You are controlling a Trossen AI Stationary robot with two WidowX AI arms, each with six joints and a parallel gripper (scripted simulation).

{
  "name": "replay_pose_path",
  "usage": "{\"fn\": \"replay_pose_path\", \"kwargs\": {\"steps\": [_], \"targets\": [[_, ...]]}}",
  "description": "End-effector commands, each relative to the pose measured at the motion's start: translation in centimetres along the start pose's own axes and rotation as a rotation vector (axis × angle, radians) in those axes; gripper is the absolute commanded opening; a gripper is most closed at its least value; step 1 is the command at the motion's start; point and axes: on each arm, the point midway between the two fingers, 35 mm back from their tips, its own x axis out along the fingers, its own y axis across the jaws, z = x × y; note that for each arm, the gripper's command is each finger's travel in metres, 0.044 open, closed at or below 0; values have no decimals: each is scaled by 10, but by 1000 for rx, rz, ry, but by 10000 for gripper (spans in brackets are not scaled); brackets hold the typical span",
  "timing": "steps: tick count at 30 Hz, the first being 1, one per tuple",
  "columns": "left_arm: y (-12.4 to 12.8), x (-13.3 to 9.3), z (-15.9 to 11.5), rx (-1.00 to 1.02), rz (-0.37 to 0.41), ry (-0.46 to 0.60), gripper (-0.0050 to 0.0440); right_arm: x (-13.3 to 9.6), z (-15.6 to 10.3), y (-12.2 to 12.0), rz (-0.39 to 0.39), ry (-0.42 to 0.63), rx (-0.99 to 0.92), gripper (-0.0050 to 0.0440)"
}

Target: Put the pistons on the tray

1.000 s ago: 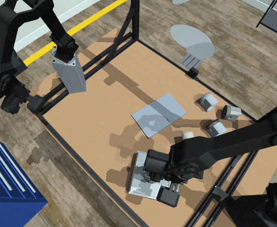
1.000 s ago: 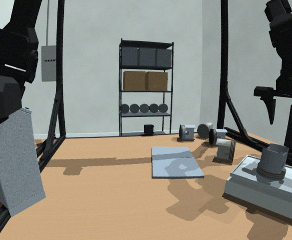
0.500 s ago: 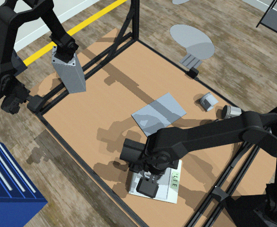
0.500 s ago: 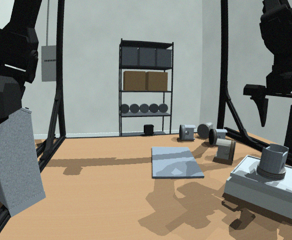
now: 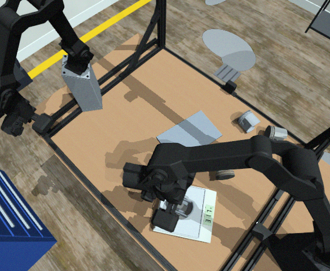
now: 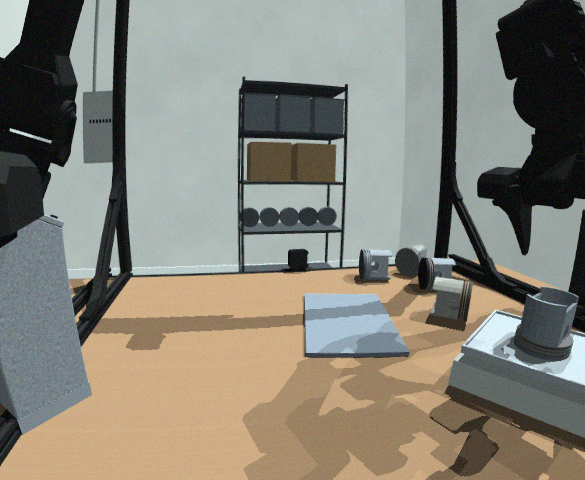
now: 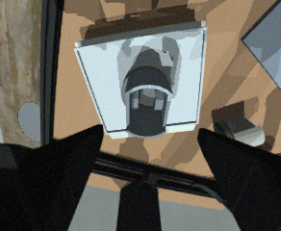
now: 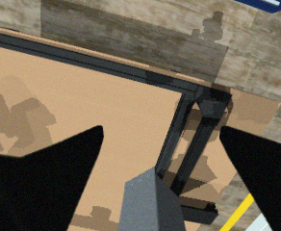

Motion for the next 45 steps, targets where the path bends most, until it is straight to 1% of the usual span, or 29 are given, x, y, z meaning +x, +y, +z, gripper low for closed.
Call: {"fn": "replay_pose_path", "kwargs": {"steps": [1,14,23,31,33,45], "targets": [[0,6,0,6,-1,40,378,0,0,0,2,1,-1,440],[0,27,5,6,-1,40,378,0,0,0,2,1,-1,440],[1,32,4,-1,-1,42,378,0,0,0,2,1,-1,440],[1,45,4,-1,-1,42,378,0,0,0,2,1,-1,440],[1,45,4,-1,-1,42,378,0,0,0,2,1,-1,440],[1,65,3,-1,-1,42,378,0,0,0,2,1,-1,440]]}}
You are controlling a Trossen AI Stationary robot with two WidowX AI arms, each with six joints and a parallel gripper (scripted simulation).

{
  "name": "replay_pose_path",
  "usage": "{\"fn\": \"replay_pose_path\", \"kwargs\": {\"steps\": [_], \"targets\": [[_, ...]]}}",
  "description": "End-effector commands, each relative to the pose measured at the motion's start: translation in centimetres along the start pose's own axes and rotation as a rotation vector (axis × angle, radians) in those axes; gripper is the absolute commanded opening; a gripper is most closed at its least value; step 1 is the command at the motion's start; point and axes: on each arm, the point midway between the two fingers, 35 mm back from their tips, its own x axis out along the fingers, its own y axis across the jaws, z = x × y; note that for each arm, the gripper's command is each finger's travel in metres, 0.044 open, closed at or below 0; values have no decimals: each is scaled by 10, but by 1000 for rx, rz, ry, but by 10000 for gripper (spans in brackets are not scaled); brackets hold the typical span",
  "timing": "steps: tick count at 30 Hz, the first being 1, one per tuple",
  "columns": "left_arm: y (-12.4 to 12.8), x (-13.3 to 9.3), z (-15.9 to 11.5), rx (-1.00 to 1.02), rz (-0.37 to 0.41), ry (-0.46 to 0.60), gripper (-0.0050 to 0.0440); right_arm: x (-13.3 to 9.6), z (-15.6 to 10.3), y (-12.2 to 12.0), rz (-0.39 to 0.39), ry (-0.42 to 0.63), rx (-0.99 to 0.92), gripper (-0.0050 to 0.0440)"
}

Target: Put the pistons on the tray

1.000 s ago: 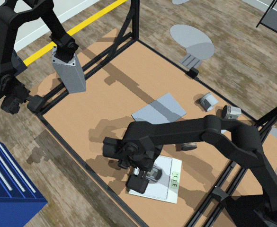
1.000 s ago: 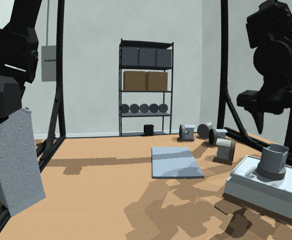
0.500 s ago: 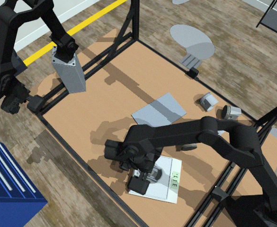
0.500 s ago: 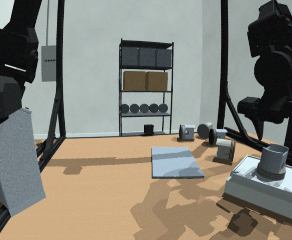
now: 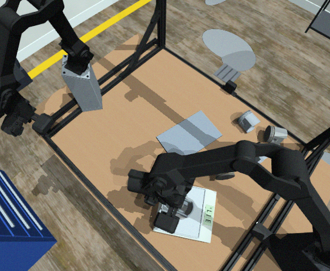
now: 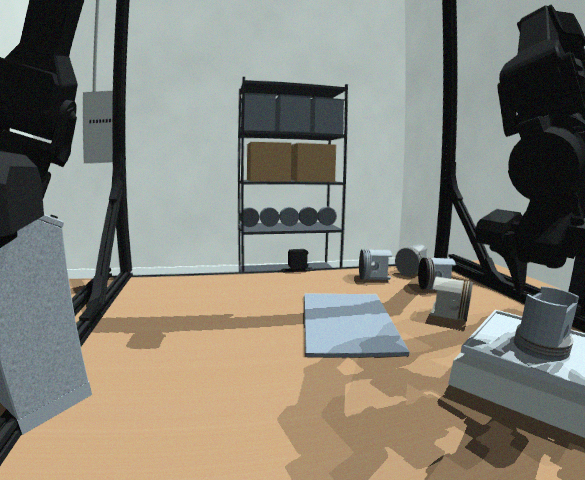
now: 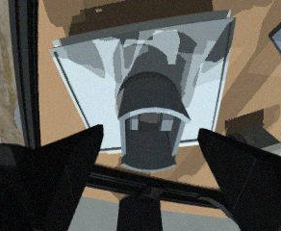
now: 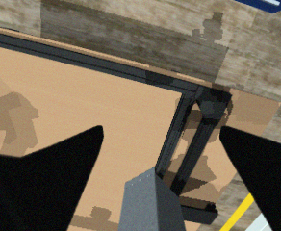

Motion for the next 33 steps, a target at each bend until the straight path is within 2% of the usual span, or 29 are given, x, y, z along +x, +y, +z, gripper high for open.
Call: {"fn": "replay_pose_path", "kwargs": {"steps": [1,25,26,33], "targets": [[0,13,-3,-6,-1,18,378,0,0,0,2,1,-1,440],[1,44,-4,-7,-1,19,378,0,0,0,2,1,-1,440],[1,44,-4,-7,-1,19,158,0,0,0,2,1,-1,440],[1,44,-4,-7,-1,19,158,0,0,0,2,1,-1,440]]}}
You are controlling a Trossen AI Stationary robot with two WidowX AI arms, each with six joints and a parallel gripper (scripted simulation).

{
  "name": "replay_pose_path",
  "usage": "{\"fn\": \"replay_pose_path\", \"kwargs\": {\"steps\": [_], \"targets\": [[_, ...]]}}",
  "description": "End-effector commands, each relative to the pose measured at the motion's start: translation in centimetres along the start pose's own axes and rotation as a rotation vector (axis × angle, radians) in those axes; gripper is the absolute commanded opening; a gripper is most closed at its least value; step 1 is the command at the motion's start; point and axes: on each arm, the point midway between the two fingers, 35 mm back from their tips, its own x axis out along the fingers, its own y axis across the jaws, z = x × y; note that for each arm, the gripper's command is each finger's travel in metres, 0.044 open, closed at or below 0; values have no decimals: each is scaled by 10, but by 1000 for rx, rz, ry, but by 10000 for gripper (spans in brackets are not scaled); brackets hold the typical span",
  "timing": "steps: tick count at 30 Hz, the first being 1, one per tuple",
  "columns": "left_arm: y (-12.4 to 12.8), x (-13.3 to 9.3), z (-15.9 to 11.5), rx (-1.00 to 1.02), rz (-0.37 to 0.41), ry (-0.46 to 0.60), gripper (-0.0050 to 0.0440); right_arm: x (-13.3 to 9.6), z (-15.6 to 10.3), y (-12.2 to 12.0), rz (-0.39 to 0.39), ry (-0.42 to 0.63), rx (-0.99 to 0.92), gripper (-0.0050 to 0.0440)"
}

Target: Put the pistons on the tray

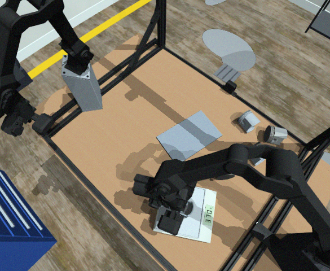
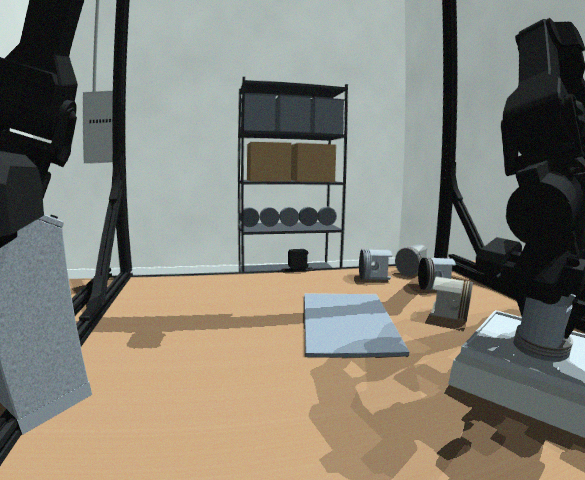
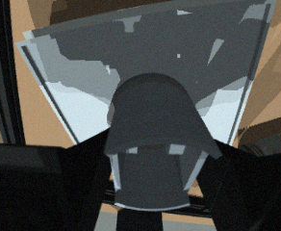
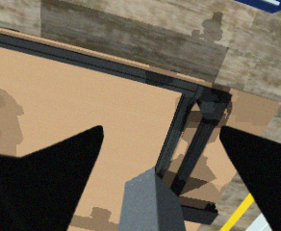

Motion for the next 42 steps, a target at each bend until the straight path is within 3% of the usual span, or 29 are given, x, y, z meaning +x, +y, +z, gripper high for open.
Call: {"fn": "replay_pose_path", "kwargs": {"steps": [1,19,42], "targets": [[1,5,-3,-7,0,14,158,0,0,0,2,1,-1,440],[1,5,-3,-7,0,14,158,0,0,0,2,1,-1,440],[1,-26,-11,-7,0,14,158,0,0,0,2,1,-1,440]]}}
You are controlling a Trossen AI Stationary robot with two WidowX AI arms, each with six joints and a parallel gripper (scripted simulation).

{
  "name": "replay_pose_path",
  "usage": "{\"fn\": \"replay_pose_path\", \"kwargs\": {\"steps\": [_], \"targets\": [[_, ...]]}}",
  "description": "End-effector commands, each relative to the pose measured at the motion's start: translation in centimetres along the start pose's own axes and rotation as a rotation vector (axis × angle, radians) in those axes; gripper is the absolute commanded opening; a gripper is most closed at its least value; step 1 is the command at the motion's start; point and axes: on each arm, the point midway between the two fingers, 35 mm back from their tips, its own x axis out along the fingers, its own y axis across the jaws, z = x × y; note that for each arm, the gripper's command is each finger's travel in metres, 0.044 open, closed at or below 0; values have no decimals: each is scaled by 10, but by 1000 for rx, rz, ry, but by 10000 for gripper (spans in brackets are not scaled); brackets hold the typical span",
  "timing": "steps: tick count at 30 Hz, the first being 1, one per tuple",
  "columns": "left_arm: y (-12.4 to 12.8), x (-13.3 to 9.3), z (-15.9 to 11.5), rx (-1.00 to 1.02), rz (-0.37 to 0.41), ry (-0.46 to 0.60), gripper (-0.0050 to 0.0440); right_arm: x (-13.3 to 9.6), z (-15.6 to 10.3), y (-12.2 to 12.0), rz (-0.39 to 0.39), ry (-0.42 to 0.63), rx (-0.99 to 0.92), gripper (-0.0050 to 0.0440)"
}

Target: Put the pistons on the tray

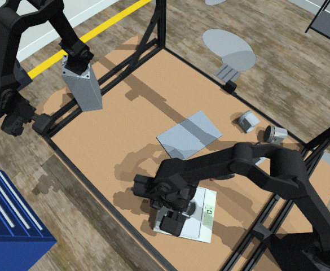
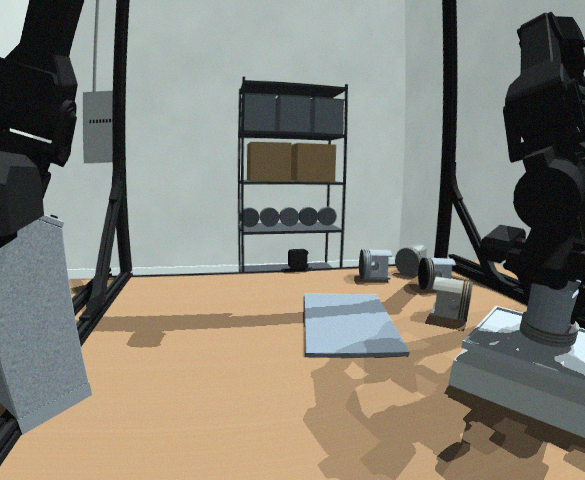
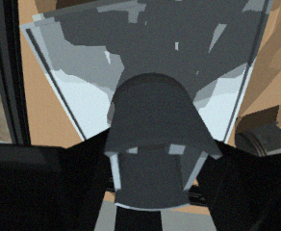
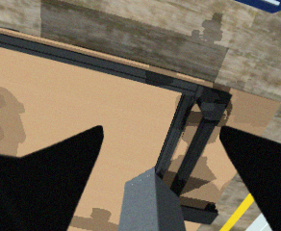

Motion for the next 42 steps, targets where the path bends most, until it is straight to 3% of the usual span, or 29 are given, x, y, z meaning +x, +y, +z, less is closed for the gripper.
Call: {"fn": "replay_pose_path", "kwargs": {"steps": [1,30,42], "targets": [[0,-13,-1,4,3,-16,158,0,0,0,2,1,-1,440],[0,-56,-14,4,3,-16,158,0,0,0,2,1,-1,440],[-1,-62,-13,7,4,-28,158,0,0,0,2,1,-1,440]]}}
